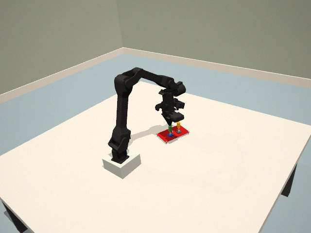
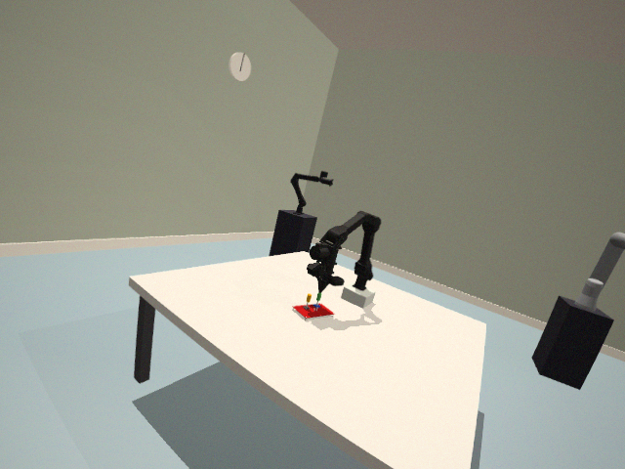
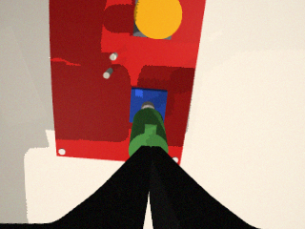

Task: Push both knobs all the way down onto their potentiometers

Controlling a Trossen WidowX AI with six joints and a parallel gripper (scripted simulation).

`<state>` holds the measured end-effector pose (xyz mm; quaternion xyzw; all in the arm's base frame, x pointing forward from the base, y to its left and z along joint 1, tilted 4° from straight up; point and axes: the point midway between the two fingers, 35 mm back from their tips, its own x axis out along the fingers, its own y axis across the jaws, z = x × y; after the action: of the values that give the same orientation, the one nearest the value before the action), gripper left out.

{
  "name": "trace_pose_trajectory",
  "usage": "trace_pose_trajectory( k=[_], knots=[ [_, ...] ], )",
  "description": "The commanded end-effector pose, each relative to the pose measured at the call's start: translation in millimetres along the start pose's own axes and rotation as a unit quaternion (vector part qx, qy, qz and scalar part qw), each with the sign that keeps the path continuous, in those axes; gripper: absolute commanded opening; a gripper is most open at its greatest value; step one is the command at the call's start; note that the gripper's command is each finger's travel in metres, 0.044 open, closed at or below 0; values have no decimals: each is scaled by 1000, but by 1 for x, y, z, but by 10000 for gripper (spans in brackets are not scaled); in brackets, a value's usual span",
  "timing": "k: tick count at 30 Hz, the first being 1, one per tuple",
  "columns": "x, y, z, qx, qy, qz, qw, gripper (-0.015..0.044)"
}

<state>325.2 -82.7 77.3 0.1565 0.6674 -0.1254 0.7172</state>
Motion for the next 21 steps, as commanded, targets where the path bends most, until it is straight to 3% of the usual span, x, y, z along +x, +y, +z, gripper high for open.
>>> trace_pose_trajectory(
  k=[1, 21],
  knots=[
    [2, 1, 0, 1, 0, 2, 1000, 0],
    [4, 1, 0, 1, 0, 2, 1000, 0]
  ],
)
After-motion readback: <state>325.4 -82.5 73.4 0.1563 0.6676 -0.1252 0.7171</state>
